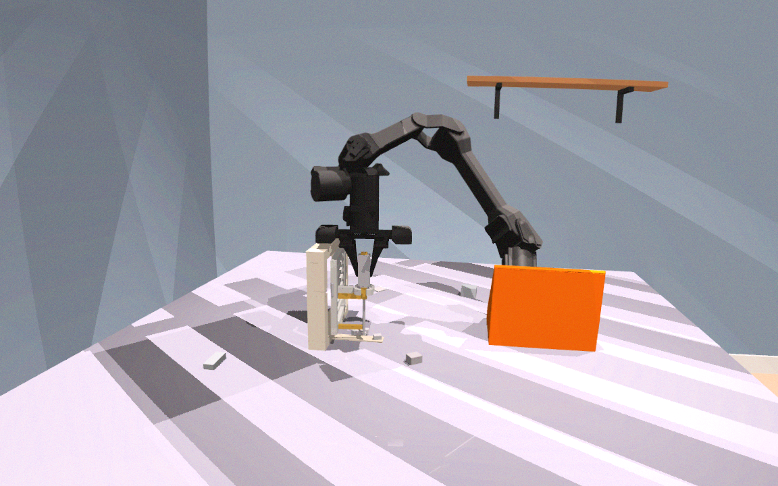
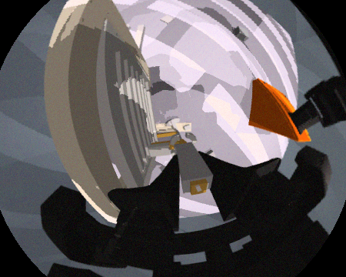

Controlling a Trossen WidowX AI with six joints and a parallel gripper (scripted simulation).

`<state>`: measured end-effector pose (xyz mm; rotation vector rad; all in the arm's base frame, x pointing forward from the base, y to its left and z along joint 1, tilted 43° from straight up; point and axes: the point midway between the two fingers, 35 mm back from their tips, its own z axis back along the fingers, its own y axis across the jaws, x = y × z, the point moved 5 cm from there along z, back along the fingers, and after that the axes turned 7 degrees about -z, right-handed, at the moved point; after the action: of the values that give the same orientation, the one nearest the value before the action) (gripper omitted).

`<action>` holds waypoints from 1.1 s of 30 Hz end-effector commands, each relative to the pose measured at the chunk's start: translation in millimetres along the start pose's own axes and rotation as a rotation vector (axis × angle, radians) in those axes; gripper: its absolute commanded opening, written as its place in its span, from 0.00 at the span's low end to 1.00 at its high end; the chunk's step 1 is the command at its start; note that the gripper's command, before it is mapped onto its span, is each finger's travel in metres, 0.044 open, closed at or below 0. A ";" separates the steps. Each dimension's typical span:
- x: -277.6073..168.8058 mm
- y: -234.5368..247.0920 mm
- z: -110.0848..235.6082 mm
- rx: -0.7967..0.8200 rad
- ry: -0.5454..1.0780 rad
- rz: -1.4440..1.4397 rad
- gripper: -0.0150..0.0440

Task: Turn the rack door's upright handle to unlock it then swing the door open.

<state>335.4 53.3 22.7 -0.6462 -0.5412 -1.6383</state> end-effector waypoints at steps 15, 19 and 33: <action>18.1 -30.2 0.3 0.004 0.001 0.378 0.29; 24.0 -37.8 0.1 0.003 0.001 0.449 0.29; 50.8 -62.2 -0.3 0.001 -0.001 0.696 0.29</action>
<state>271.5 28.7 53.6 -0.7334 -0.2849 -1.0366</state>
